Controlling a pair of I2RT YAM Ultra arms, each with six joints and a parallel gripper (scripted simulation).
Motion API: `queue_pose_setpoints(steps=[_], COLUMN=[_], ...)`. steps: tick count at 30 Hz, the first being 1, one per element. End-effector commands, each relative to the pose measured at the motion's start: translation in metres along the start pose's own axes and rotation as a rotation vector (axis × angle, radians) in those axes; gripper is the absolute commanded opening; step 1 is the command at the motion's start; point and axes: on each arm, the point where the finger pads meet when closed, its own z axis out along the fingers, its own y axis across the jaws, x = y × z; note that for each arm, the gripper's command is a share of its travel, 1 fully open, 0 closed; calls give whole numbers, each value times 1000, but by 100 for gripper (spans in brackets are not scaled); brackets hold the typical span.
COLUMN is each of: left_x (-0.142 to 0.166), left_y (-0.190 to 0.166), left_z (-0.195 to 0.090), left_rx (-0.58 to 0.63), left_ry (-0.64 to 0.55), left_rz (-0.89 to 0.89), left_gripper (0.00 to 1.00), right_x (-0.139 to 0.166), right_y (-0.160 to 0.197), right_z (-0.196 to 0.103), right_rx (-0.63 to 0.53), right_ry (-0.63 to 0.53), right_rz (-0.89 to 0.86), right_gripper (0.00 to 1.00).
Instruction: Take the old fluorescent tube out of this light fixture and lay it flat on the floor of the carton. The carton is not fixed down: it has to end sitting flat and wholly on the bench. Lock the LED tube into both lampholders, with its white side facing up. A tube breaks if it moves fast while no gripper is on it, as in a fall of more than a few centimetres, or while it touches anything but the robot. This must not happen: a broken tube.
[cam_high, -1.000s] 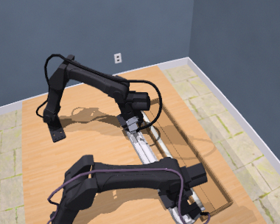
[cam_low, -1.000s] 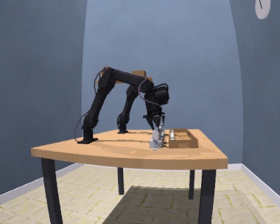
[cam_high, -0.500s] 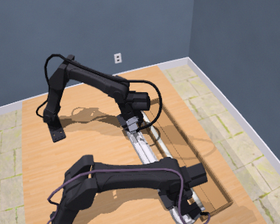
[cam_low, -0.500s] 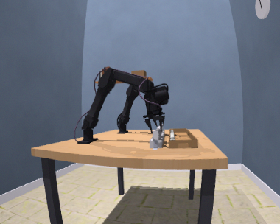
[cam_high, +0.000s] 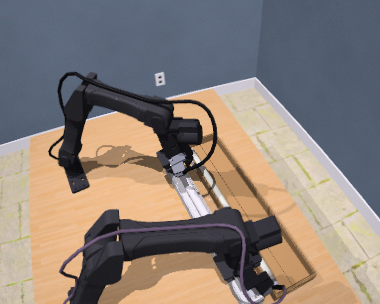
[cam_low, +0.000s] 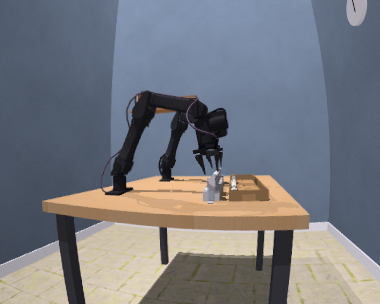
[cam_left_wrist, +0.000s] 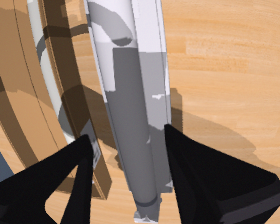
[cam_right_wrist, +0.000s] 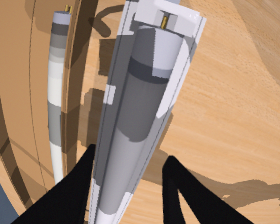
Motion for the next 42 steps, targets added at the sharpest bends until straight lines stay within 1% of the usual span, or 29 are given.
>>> queue_pose_setpoints(steps=[1,2,4,6,7,9,10,11,12,14,15,16,17,19,21,22,23,24,27,28,30,36,41,42], left_x=[-1,0,1,2,1,1,4,8,8,6,4,4,6,2,4,6,-2,-3,-5,-5,-8,-20,-32,-32], left_y=[-2,-2,-2,-2,6,6,-2,-7,-3,-1,4,3,0,2,-3,-5,-5,2,4,6,8,14,15,15], left_z=[-32,-36,-38,-47,-43,-43,-27,-19,-30,-35,-31,-35,-33,-30,-26,-24,-16,-30,-27,-32,-27,-22,-20,-20], left_rx=[-7,-9,-4,-8,-28,-28,9,30,6,-5,-6,-12,-4,-5,10,16,-7,-50,-61,-84,-114,-259,-406,-406], left_ry=[-11,-9,4,3,-25,-25,5,20,0,-8,0,-11,-5,1,8,13,15,-8,-4,-11,-2,10,11,11], left_rz=[-8,-9,-7,-8,-24,-24,-13,-18,-22,-24,-23,-24,-21,-16,-15,-14,1,-5,-6,-10,-8,-7,-13,-13], left_gripper=[49,49,49,49,49,49,49,49,49,49,49,49,49,49,49,49,49,49,49,49,49,49,49,49], right_x=[-7,-3,-6,-6,-3,-3,0,0,1,0,1,0,0,2,2,2,11,7,6,6,8,22,40,40], right_y=[3,3,2,2,8,8,2,4,4,4,7,11,13,0,5,4,2,6,8,10,14,27,31,31], right_z=[-37,-40,-46,-52,-47,-47,-31,-41,-41,-47,-50,-52,-47,-35,-41,-28,-33,-38,-35,-36,-33,-31,-30,-30], right_rx=[-37,-36,-32,-38,-59,-59,-29,-58,-58,-57,-65,-81,-81,-40,-57,-15,-42,-67,-75,-93,-126,-272,-420,-420], right_ry=[-10,-8,-8,-7,-11,-11,-5,-11,-11,-10,-11,-15,-15,-7,-10,-1,2,-19,-23,-31,-38,-65,-78,-78], right_rz=[2,-6,1,2,-9,-9,-11,-14,-15,-14,-17,-17,-17,-17,-19,-18,-12,-9,-6,-3,-1,4,10,10], right_gripper=[49,49,49,49,49,49,49,49,49,49,49,49,49,49,49,49,49,49,49,49,49,49,49,49])
